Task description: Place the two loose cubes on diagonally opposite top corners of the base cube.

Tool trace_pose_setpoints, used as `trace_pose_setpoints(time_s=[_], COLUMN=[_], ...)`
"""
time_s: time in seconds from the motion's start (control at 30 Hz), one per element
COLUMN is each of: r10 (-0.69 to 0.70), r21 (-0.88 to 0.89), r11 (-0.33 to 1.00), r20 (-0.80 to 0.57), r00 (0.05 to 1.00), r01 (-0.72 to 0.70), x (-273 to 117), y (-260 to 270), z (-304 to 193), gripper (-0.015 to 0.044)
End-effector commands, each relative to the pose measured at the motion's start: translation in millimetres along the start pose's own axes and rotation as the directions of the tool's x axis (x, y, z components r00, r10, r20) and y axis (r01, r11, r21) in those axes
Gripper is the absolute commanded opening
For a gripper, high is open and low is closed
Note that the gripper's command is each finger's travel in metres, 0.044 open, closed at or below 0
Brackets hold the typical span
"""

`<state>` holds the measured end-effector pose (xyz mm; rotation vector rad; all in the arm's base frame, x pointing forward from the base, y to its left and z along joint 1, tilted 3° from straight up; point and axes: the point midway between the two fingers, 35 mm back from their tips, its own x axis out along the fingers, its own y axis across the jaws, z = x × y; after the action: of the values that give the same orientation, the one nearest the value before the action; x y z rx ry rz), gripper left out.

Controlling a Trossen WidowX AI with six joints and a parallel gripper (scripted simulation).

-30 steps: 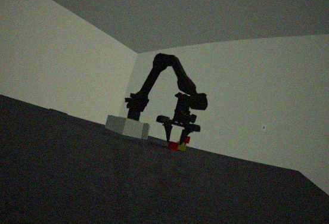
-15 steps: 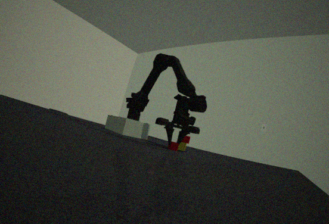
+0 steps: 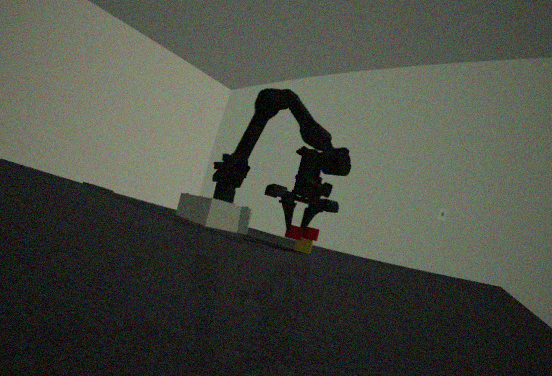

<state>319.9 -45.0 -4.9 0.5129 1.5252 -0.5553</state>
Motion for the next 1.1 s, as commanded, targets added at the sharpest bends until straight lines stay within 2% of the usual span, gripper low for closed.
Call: trace_pose_setpoints(time_s=[0.0, 0.6, 1.07], r10=[0.002, 0.002, 0.004], r21=[0.001, 0.001, -0.05], r11=[1.0, 1.0, 0.999], r20=[0.01, 0.01, 0.009], r00=[1.0, 1.0, 1.0], r01=[-0.002, -0.002, -0.004], x=[-16.1, -73.3, -74.1], y=[1.3, -0.8, 20.4], z=[3.0, -1.7, -25.0], gripper=[0.0105, 0.0105, 0.0105])
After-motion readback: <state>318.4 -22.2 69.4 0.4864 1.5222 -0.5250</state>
